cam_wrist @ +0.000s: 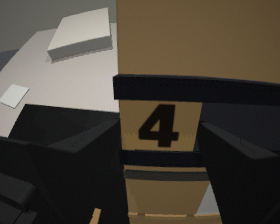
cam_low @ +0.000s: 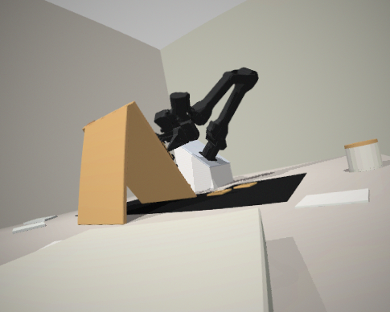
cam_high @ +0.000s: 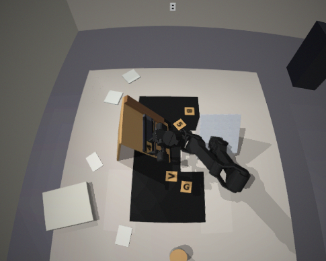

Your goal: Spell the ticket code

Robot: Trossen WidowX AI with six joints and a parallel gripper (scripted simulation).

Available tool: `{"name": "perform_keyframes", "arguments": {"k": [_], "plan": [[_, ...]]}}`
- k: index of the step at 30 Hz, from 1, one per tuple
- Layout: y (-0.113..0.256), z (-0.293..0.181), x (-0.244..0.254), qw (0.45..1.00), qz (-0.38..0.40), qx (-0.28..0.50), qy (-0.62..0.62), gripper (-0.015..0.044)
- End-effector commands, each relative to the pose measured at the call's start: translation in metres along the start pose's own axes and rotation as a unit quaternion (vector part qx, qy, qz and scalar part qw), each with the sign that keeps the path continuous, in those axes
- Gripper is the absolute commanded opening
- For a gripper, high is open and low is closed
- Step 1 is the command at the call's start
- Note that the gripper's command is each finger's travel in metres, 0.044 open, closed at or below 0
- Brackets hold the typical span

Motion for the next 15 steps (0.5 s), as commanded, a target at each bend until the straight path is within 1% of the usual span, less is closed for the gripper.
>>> {"name": "perform_keyframes", "arguments": {"k": [1, 15], "plan": [[-0.0003, 0.0005, -0.0019, 1.000, 0.001, 0.000, 0.002, 0.0000], [-0.0003, 0.0012, -0.0081, 1.000, 0.001, 0.000, 0.002, 0.0000]]}}
Point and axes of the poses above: the point midway between the two fingers, 35 mm back from their tips, its own y axis back along the fingers, its own x axis across the jaws, z = x × y, the point moved 7 cm from there along y, back along the fingers, and after that the axes turned 7 degrees about -y, right-handed, at the moved point
